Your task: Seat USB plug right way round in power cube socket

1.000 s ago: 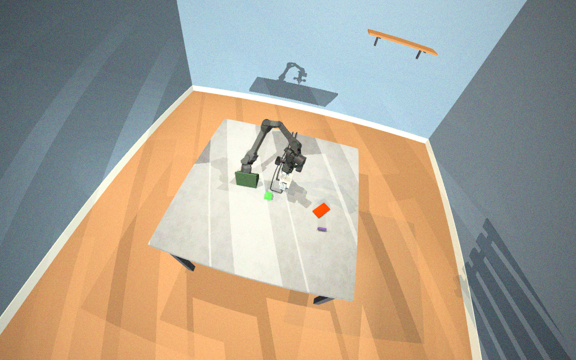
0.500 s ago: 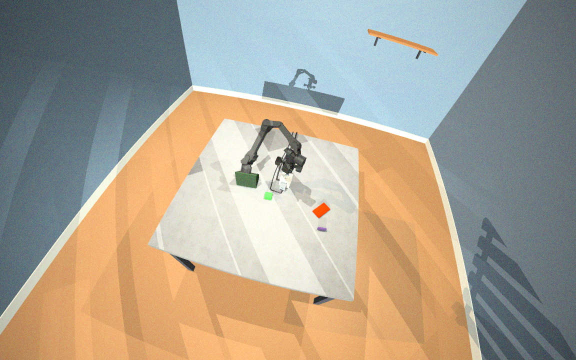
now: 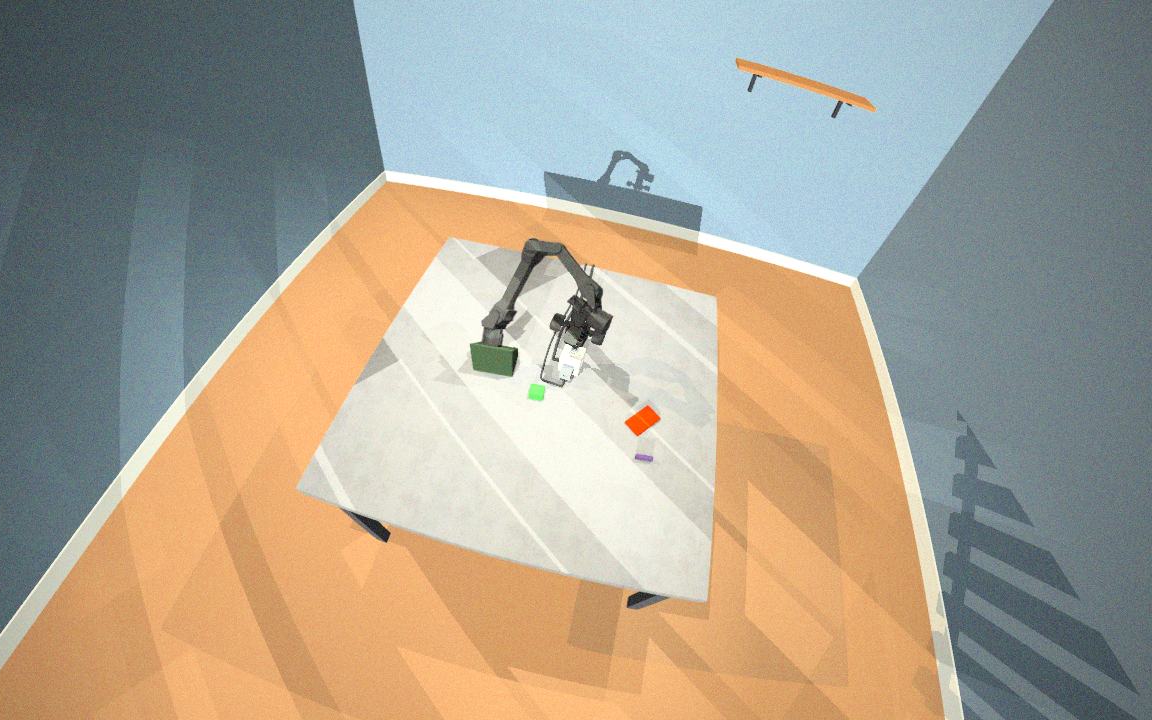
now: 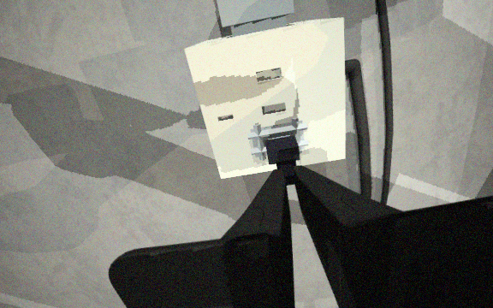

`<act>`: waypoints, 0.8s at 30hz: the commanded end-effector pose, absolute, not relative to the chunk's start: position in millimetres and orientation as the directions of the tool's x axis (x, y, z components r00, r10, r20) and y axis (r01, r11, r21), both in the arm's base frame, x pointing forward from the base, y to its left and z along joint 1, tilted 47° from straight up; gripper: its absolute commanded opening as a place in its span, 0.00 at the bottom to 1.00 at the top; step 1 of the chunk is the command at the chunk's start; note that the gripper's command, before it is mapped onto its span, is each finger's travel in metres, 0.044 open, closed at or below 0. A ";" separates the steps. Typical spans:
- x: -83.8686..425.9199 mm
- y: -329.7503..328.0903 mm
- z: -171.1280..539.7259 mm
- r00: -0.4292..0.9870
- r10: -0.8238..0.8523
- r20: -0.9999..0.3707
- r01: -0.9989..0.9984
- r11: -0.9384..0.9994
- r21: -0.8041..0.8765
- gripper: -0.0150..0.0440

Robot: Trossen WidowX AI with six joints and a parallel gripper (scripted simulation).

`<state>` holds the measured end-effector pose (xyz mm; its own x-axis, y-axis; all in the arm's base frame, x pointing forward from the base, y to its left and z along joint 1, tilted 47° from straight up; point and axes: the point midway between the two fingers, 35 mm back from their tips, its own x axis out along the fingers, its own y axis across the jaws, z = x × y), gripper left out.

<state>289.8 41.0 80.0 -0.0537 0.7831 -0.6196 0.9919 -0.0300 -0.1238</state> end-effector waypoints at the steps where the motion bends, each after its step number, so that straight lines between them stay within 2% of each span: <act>1: 290.3 41.6 80.4 -0.050 0.785 -0.618 0.992 -0.034 -0.124 0.25; 24: 290.1 43.6 78.5 -0.050 0.785 -0.618 0.992 -0.034 -0.124 0.25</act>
